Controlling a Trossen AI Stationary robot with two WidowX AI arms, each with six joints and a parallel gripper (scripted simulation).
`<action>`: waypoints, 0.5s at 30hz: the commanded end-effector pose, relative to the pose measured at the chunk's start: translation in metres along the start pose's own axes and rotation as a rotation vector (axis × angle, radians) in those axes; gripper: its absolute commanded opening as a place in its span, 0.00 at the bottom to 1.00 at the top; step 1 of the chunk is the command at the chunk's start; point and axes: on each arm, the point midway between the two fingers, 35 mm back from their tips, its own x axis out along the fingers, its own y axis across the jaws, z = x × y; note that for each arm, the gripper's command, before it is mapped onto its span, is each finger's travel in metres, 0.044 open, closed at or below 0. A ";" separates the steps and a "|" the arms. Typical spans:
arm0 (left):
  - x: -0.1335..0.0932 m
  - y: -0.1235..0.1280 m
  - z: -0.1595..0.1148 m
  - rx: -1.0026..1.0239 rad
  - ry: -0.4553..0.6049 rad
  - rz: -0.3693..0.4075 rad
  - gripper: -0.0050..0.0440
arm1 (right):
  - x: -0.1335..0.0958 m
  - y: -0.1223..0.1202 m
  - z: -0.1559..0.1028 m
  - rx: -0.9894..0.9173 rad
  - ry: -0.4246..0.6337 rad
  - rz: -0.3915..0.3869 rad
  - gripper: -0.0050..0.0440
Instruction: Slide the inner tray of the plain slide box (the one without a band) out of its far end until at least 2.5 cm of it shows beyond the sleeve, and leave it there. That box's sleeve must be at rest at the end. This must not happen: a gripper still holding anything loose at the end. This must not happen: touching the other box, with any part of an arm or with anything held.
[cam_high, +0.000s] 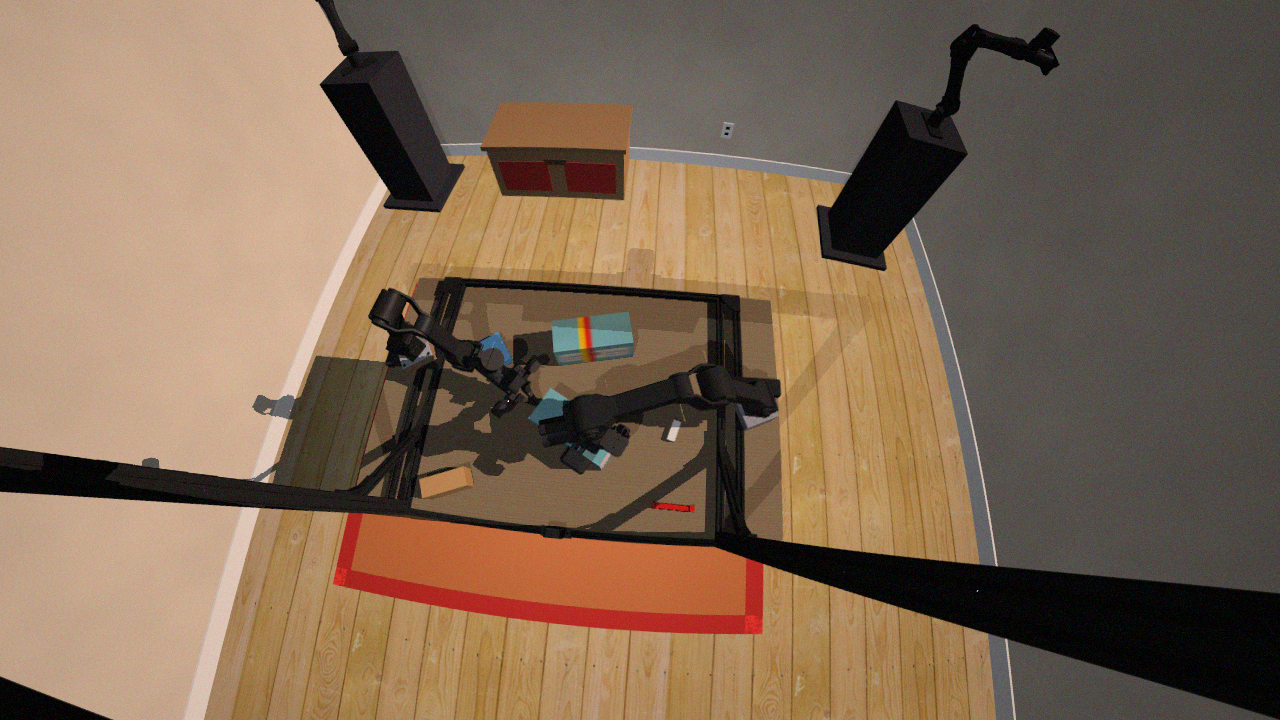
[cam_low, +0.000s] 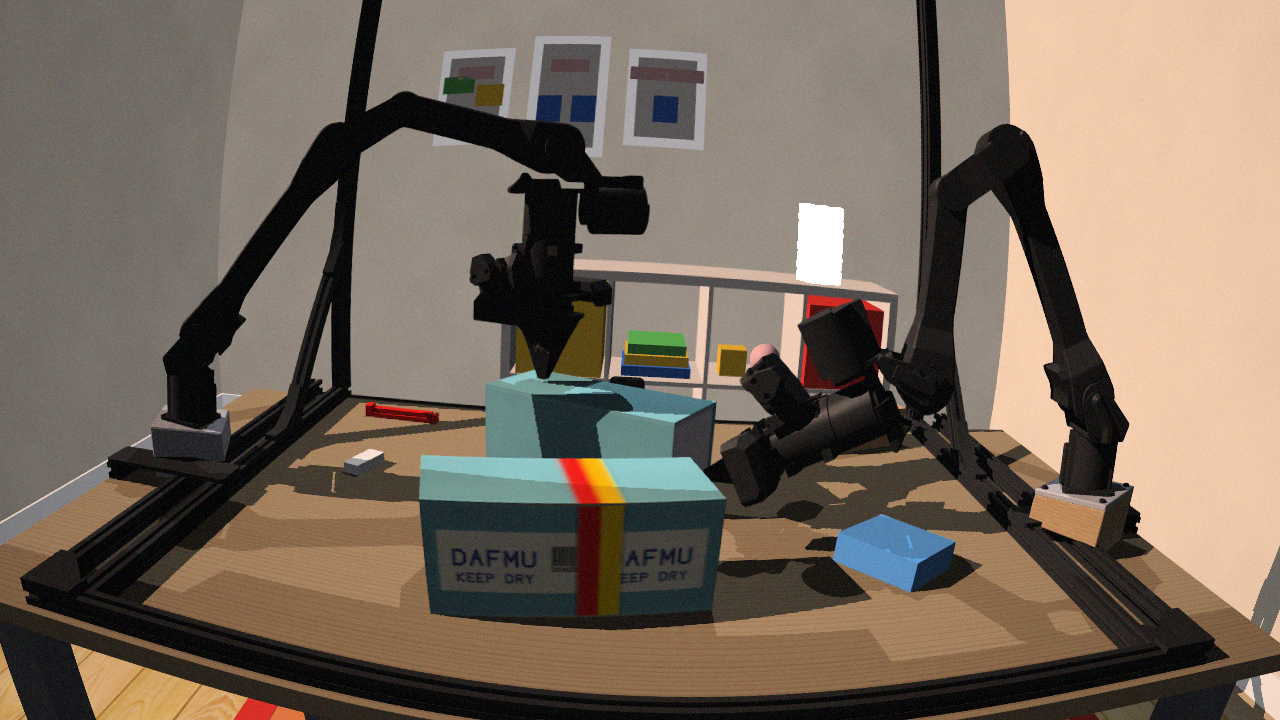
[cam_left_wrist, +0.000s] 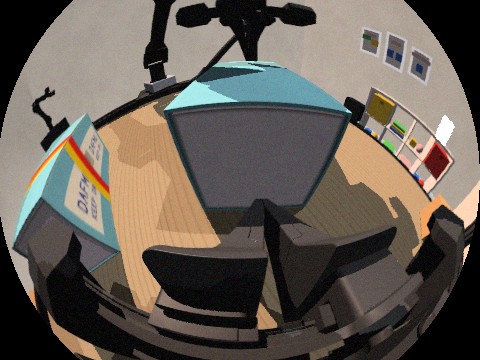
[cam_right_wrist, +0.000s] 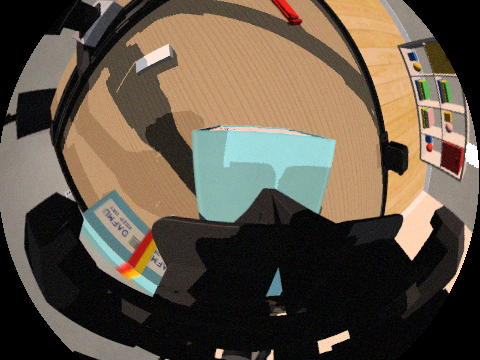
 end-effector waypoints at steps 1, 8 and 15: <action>0.000 0.000 -0.002 -0.001 0.005 0.003 0.10 | 0.006 0.002 0.001 -0.003 -0.006 0.013 0.10; 0.000 0.000 -0.002 -0.001 0.005 0.003 0.10 | 0.008 0.002 0.001 -0.003 -0.006 0.013 0.10; 0.000 0.000 -0.002 -0.001 0.005 0.003 0.10 | 0.010 0.002 0.001 -0.003 -0.006 0.013 0.10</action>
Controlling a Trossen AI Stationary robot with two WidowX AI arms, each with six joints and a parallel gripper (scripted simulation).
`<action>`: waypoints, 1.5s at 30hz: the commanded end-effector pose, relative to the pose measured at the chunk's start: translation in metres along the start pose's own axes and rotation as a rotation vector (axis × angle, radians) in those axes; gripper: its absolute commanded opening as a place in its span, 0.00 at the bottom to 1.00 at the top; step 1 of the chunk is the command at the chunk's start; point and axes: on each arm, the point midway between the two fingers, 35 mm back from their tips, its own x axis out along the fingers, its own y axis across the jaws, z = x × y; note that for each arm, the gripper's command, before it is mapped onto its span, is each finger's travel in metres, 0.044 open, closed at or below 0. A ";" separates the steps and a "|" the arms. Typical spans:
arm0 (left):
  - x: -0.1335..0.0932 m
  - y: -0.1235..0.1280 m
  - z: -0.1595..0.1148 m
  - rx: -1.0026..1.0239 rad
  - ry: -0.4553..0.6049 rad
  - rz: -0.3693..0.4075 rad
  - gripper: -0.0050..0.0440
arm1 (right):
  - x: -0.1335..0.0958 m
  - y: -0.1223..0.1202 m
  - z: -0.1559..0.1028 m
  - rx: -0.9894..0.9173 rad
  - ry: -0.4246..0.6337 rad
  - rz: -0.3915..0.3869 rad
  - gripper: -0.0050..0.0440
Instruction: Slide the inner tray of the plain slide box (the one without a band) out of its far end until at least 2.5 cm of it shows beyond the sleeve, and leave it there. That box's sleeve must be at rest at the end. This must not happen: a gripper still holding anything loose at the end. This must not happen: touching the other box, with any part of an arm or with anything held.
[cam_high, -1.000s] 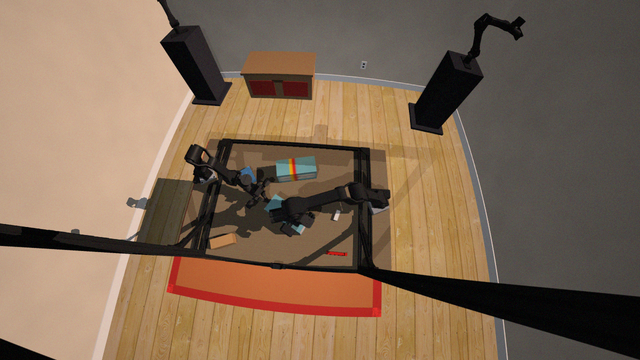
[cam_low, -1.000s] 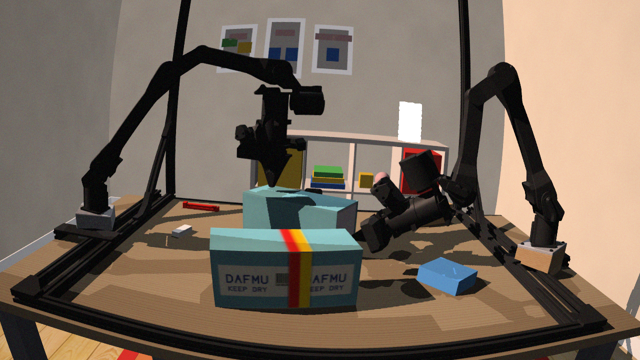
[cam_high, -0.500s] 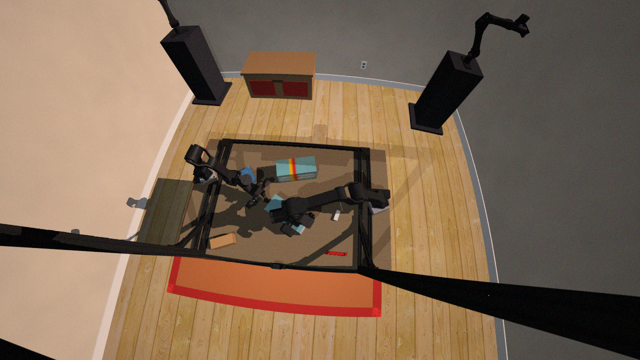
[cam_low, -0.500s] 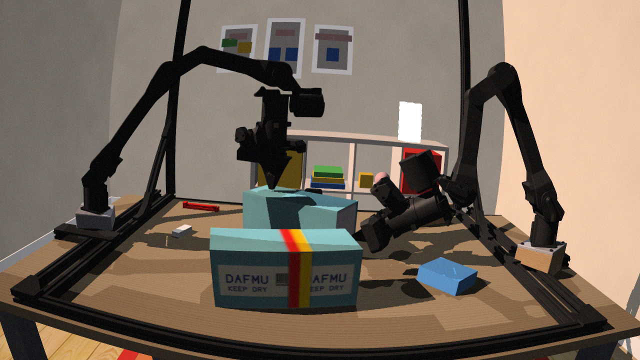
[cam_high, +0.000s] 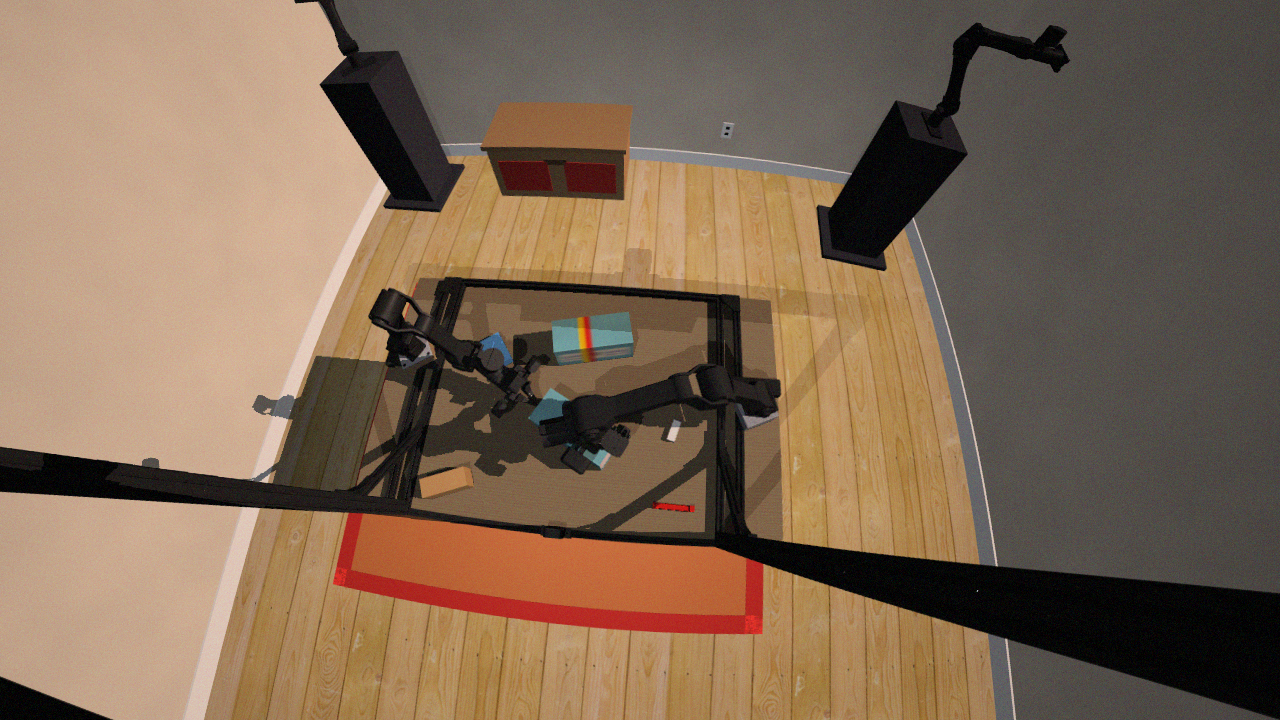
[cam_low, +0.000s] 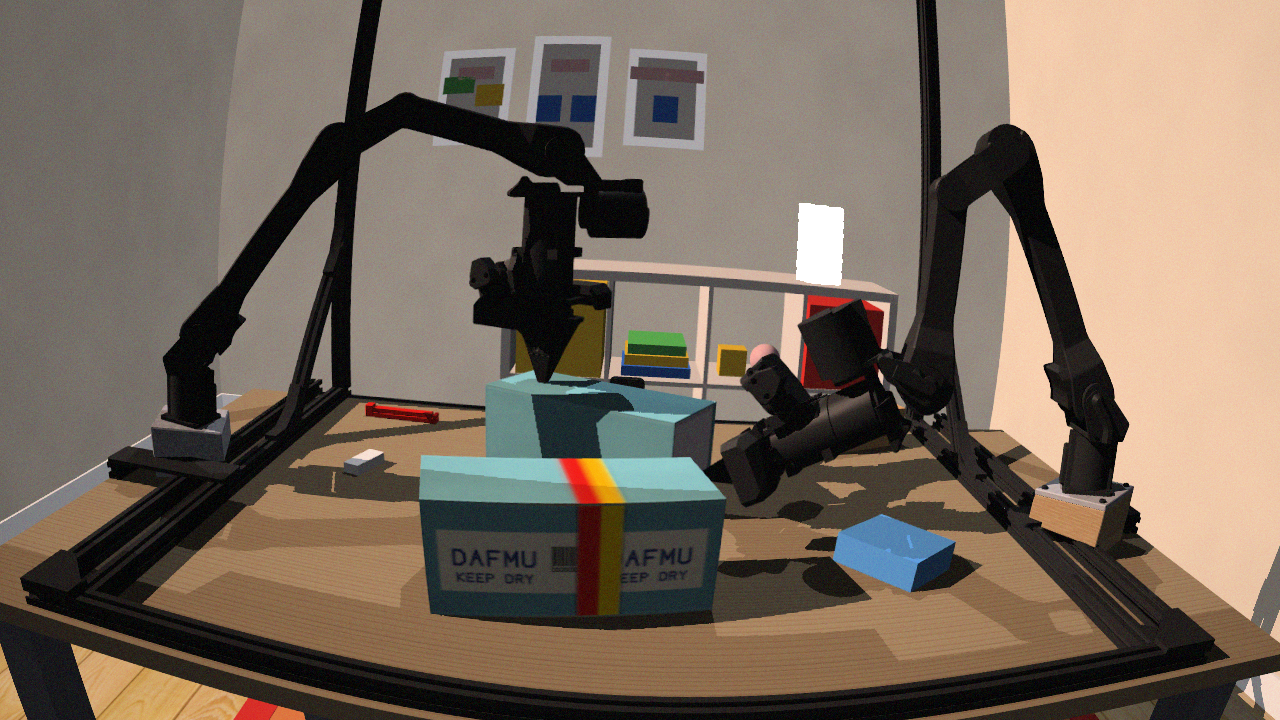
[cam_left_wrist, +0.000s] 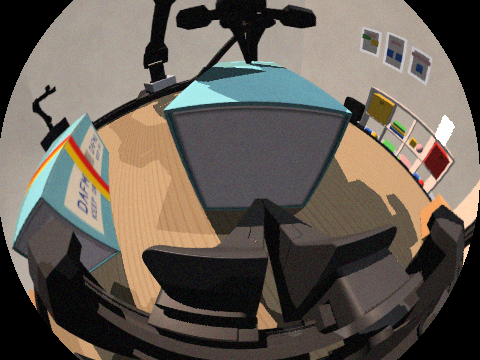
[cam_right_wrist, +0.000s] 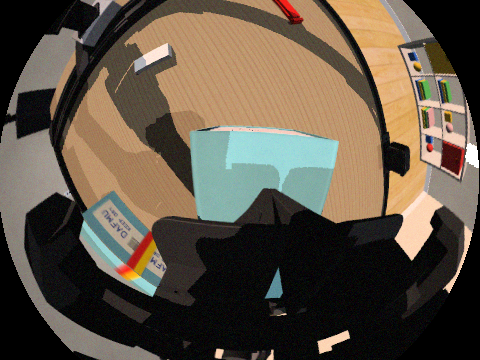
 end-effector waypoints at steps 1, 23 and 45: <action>0.000 0.000 -0.002 -0.001 0.005 0.003 0.10 | 0.006 0.002 0.001 -0.003 -0.005 0.012 0.10; 0.017 0.001 0.008 -0.001 0.005 0.003 0.10 | 0.008 0.002 0.001 -0.003 -0.005 0.012 0.10; 0.038 0.001 0.019 -0.001 0.005 0.003 0.10 | 0.009 0.002 0.001 -0.003 -0.005 0.012 0.10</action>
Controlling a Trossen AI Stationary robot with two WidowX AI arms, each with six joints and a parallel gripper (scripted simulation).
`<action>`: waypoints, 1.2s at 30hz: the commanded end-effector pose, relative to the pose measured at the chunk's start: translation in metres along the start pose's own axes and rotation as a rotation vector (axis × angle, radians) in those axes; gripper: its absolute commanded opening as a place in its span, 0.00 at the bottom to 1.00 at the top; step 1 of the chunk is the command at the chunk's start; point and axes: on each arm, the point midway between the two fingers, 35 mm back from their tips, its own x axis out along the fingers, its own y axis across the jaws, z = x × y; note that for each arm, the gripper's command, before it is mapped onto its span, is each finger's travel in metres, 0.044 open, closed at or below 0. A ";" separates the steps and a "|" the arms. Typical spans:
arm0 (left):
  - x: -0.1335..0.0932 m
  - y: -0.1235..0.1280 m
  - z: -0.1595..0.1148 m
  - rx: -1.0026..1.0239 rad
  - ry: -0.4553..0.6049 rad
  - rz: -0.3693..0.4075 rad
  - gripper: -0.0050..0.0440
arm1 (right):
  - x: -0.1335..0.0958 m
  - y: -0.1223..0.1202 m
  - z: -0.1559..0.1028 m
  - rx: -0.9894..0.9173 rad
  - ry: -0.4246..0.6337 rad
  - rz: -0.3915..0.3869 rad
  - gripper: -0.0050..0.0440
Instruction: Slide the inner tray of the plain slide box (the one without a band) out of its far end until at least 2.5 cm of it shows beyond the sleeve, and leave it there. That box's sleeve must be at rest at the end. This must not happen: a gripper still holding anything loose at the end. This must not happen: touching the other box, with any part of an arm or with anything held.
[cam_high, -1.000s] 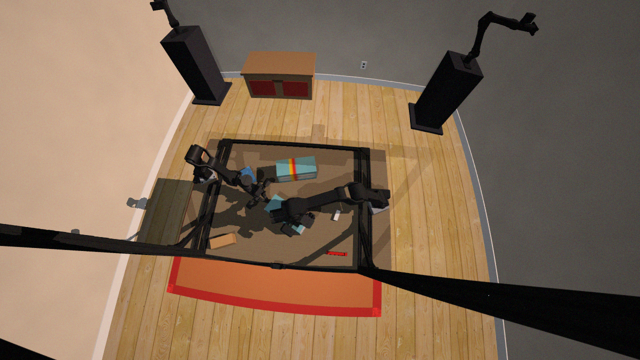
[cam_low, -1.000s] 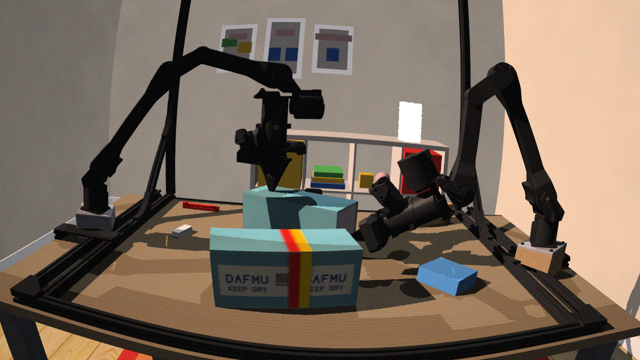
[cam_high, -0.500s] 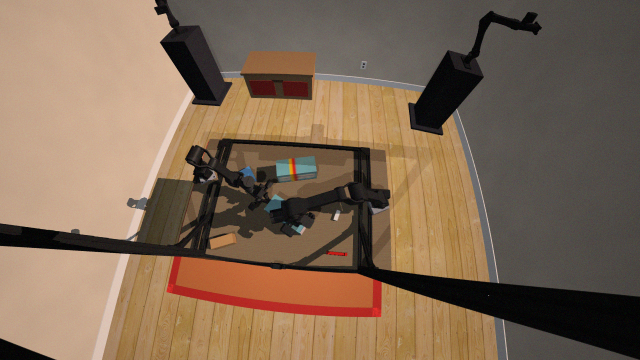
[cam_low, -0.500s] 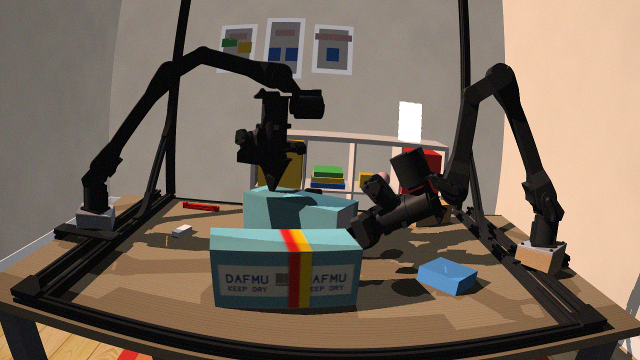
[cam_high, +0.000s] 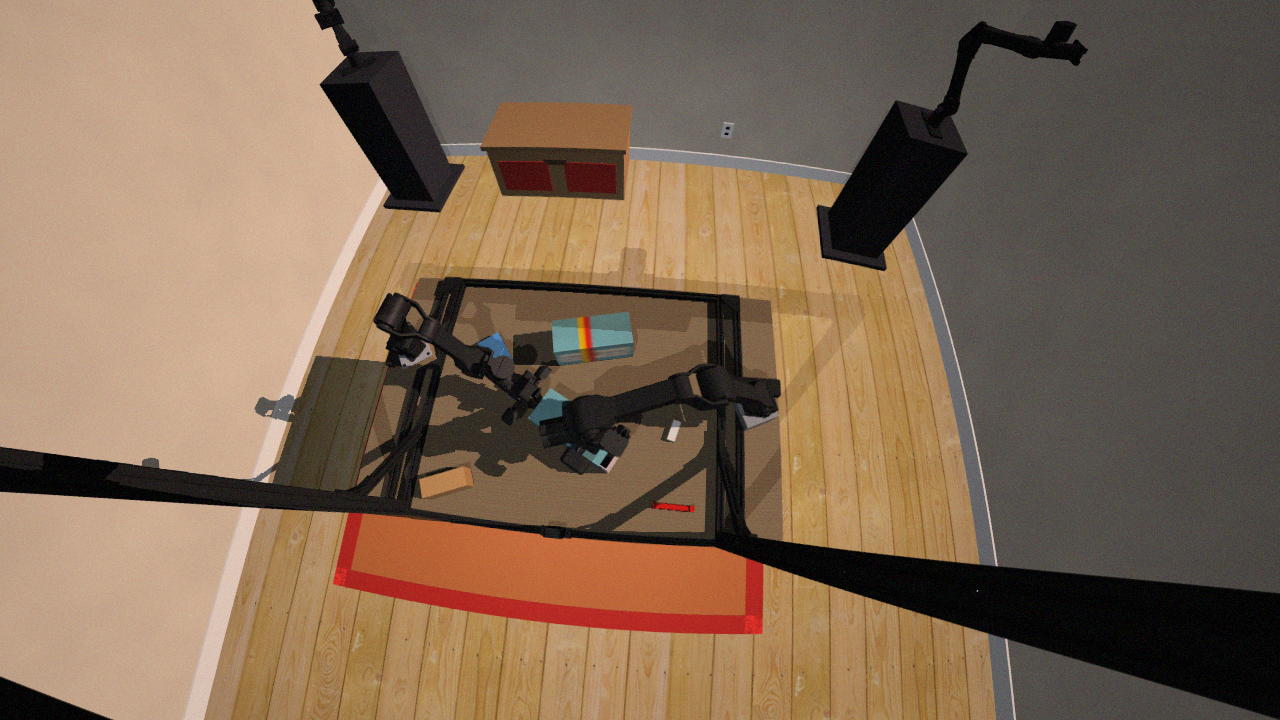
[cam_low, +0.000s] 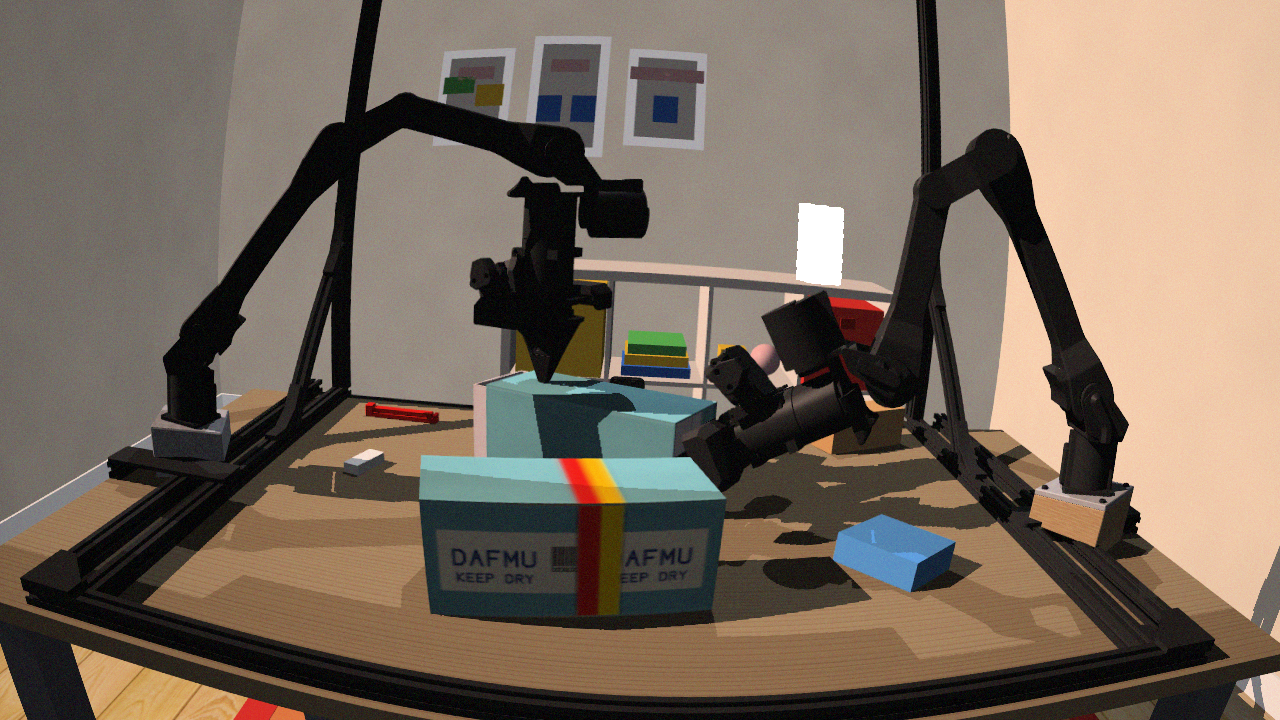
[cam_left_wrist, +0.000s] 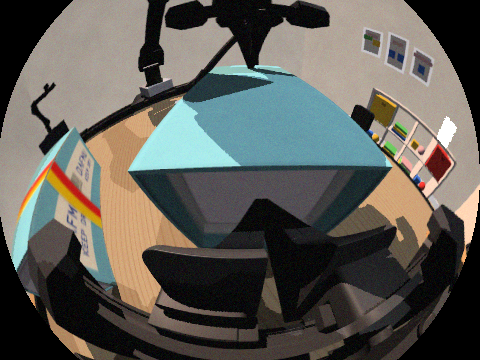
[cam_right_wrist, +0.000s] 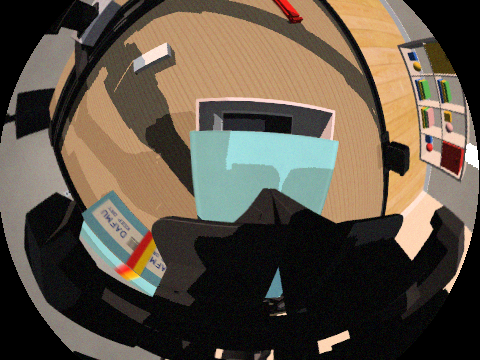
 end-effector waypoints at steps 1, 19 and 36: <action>0.008 0.000 -0.001 -0.004 0.007 0.002 0.10 | 0.009 0.003 0.001 -0.003 -0.008 0.015 0.10; -0.018 0.001 -0.016 -0.004 0.007 0.002 0.10 | 0.009 0.003 0.001 -0.003 -0.008 0.015 0.10; -0.041 0.000 -0.029 -0.004 0.007 0.002 0.10 | -0.030 0.002 0.001 -0.003 -0.008 0.015 0.10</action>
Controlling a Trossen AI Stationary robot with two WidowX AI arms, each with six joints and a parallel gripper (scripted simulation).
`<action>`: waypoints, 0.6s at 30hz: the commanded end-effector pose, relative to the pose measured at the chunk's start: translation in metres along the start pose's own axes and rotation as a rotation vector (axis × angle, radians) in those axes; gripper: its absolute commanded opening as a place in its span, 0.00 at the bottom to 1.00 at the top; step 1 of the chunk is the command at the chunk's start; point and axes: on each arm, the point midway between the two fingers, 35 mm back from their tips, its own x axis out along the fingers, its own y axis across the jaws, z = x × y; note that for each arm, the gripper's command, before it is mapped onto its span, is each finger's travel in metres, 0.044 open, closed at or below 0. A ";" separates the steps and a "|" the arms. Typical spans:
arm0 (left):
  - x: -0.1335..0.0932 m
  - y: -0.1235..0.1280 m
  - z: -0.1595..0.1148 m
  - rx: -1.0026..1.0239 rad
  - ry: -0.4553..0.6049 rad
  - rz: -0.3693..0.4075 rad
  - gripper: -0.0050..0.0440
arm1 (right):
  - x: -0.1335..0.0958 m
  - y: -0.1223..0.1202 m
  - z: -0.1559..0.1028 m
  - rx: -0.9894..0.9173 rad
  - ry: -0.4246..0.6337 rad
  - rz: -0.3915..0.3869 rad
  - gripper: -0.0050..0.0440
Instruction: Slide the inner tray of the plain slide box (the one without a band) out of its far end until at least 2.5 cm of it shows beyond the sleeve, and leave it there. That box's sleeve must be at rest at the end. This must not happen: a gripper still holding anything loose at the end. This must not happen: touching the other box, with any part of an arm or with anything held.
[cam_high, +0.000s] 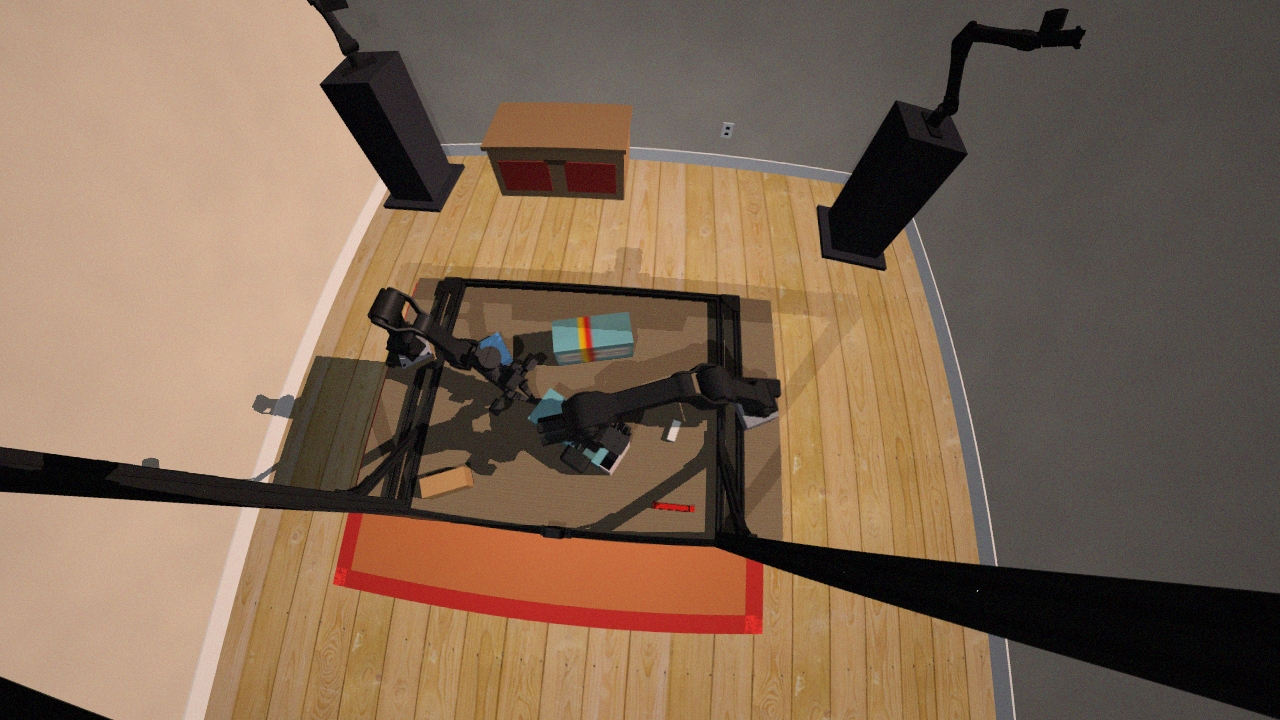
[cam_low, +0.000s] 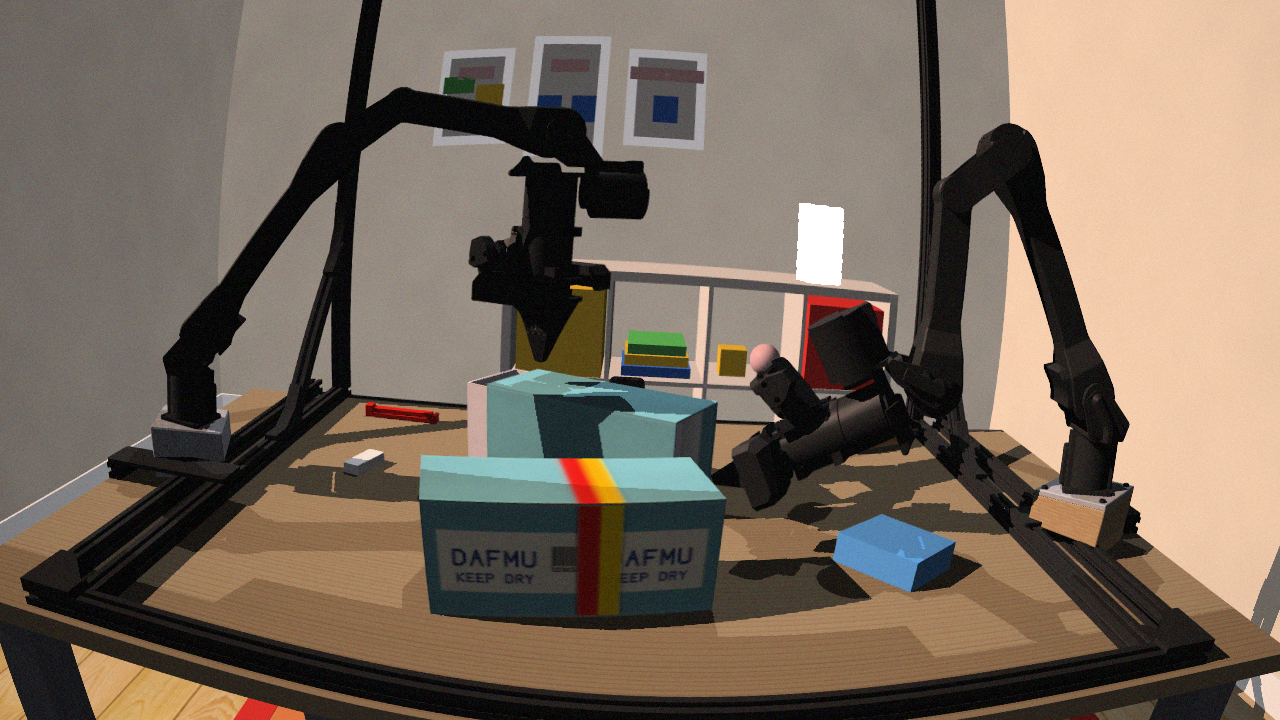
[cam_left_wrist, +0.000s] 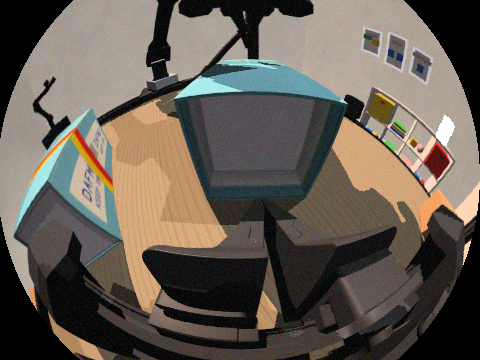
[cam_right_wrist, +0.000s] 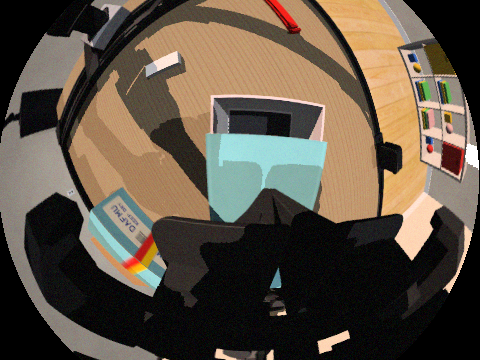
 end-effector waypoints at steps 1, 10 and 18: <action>-0.002 -0.001 -0.001 0.002 0.001 -0.004 0.10 | -0.007 0.000 -0.001 -0.003 0.005 0.001 0.10; -0.031 -0.001 0.050 0.002 0.001 -0.004 0.10 | -0.007 0.000 -0.001 -0.003 0.005 0.001 0.10; -0.026 -0.001 0.043 0.002 -0.014 0.001 0.30 | -0.008 0.000 0.000 0.000 0.003 -0.003 0.10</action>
